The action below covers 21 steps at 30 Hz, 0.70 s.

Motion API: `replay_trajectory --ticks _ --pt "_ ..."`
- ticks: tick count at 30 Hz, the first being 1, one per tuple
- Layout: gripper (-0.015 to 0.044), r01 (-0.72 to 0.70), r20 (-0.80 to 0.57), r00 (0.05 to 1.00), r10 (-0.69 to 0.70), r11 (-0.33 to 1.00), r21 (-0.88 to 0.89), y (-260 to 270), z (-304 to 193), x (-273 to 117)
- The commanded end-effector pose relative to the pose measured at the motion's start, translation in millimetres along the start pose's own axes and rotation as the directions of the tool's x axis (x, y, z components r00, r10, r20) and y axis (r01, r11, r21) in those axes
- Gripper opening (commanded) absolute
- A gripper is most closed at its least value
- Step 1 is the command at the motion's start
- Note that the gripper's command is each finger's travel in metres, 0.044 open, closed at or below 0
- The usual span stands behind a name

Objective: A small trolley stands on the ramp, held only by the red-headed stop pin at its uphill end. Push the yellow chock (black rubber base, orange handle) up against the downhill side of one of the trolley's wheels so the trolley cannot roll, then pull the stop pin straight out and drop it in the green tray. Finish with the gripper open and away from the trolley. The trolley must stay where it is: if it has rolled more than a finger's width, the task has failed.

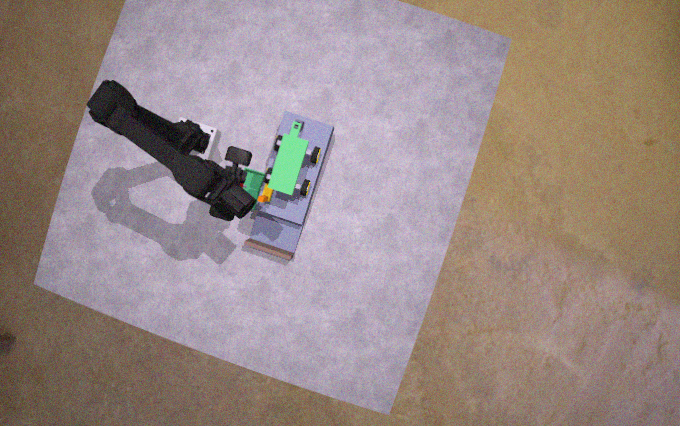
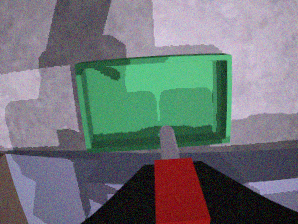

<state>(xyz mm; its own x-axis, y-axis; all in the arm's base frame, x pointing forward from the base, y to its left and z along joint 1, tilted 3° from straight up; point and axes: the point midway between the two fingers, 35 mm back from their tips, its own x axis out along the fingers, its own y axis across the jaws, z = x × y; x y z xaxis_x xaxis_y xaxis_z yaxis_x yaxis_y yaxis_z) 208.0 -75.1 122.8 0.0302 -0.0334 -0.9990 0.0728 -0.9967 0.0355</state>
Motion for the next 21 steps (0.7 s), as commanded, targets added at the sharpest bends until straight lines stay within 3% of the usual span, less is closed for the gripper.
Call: replay_trajectory --ticks 1,5,21 --pt "0.0 0.081 0.005 0.997 -0.081 0.997 -0.001 -1.9 1.4 11.0" --pt "0.0 0.144 0.001 0.99 -0.144 0.99 0.0 -6.0 0.1 21.9" --pt "0.0 0.148 0.001 0.989 -0.148 0.989 0.0 -23.7 1.1 58.9"
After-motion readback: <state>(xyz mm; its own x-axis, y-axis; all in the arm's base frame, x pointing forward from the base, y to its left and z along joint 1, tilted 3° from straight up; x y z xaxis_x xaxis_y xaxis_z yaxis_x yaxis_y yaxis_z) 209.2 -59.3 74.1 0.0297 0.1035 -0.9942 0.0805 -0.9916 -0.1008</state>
